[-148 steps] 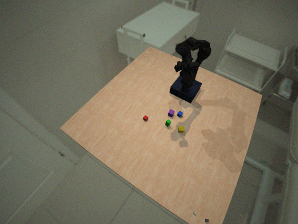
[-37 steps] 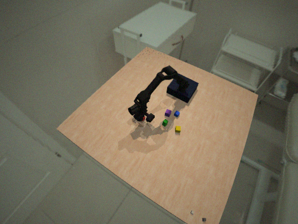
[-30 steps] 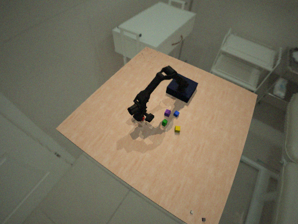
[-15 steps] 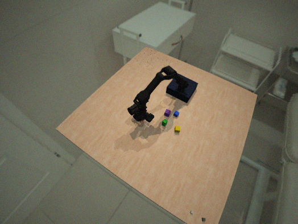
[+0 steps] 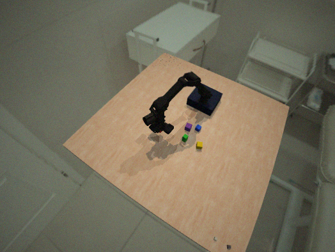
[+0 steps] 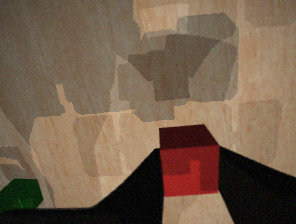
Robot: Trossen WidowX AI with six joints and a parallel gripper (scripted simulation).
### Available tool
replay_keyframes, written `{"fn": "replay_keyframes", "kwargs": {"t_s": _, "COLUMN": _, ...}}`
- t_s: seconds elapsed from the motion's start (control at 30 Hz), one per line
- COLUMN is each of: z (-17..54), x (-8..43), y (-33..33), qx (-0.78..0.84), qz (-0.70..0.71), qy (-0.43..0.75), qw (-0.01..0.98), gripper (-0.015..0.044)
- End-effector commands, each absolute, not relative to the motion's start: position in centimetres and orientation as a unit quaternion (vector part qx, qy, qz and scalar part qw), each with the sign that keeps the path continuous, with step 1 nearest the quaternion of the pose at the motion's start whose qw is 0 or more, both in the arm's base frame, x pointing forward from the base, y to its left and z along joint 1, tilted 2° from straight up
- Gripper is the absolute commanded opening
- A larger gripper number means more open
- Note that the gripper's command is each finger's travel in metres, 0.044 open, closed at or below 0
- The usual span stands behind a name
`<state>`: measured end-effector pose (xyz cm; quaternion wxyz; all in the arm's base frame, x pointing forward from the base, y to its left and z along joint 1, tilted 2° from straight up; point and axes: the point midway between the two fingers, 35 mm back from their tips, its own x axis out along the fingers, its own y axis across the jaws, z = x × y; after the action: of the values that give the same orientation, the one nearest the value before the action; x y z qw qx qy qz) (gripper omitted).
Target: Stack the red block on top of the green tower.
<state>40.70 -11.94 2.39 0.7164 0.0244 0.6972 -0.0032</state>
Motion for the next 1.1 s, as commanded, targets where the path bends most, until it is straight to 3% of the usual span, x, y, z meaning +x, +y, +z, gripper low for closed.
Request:
{"fn": "replay_keyframes", "kwargs": {"t_s": 0.0, "z": 4.9, "x": 40.7, "y": -12.1, "qx": 0.022, "qz": -0.006, "qy": 0.695, "qw": 0.719, "gripper": 0.0000}}
{"fn": "replay_keyframes", "kwargs": {"t_s": 0.73, "z": 9.6, "x": 40.6, "y": -12.0, "qx": 0.022, "qz": -0.006, "qy": 0.695, "qw": 0.719, "gripper": 0.0000}}
{"fn": "replay_keyframes", "kwargs": {"t_s": 1.07, "z": 9.9, "x": 39.4, "y": -5.2, "qx": 0.023, "qz": -0.003, "qy": 0.695, "qw": 0.719, "gripper": 0.0000}}
